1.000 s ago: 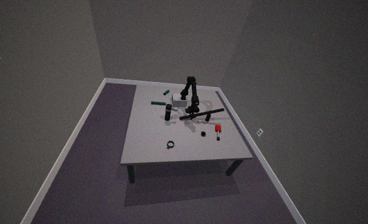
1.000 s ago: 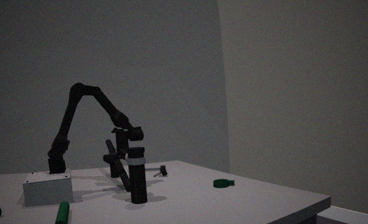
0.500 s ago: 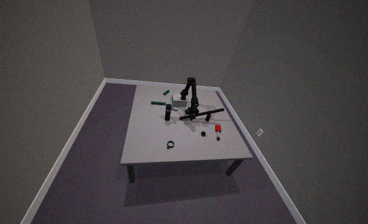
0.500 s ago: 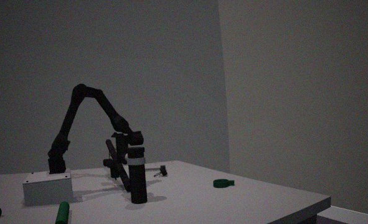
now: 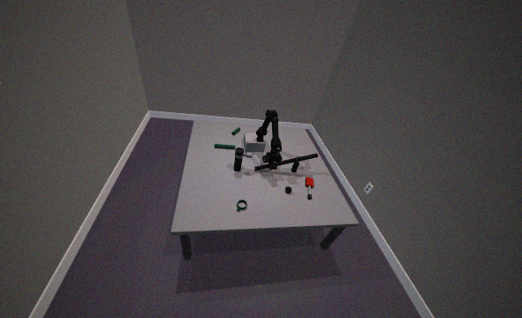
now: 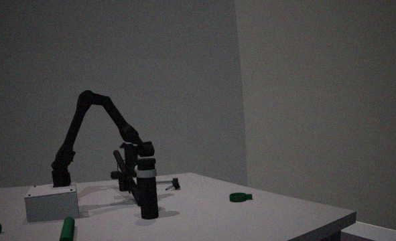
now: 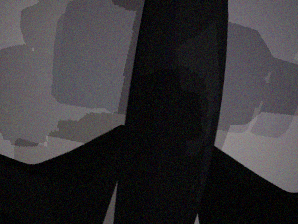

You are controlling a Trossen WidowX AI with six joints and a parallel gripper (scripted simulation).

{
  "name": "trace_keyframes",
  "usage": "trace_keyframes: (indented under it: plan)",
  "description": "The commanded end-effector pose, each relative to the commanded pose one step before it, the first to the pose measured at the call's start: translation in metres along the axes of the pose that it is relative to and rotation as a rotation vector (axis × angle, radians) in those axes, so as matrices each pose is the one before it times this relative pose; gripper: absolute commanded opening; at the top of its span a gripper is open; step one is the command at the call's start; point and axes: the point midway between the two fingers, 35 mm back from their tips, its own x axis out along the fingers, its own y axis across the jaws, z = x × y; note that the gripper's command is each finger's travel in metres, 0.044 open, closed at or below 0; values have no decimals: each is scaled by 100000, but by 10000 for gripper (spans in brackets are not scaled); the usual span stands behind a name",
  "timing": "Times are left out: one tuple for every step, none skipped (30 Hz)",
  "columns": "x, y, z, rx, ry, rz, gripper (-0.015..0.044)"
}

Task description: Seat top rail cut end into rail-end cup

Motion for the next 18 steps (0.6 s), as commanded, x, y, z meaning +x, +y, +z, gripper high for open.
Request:
trace_keyframes:
  plan:
    - [7, 72, -84, -122, 576, 285, 137]
    - [0, 0, 0, 0, 0, 0, 130]
    - [-41, -5, 7, 0, 0, 0, 104]
    - [-87, -11, 15, 0, -1, 0, 78]
    - [-100, -13, 17, 0, -1, 0, 52]
    - [-123, -16, 21, 0, -1, 0, 25]
    - [-114, -15, 19, 0, -1, 0, 0]
    - [-42, -6, 7, 0, 0, 0, 0]
    - [-78, 2, 26, 44, -387, -49, 0]
    - [-159, 3, 52, 87, -782, -96, 0]
    - [-246, 3, 82, 130, -1199, -140, 0]
    - [-314, 1, 108, 158, -1516, -163, 0]
    - [-387, -2, 138, 184, -1844, -178, 0]
    - [-463, -7, 173, 205, -2176, -182, 0]
    - [-521, -14, 204, 212, -2409, -165, 0]
    - [-547, -21, 226, 204, -2494, -131, 0]
    - [-558, -27, 244, 189, -2511, -90, 0]
    - [-566, -33, 261, 174, -2515, -48, 0]
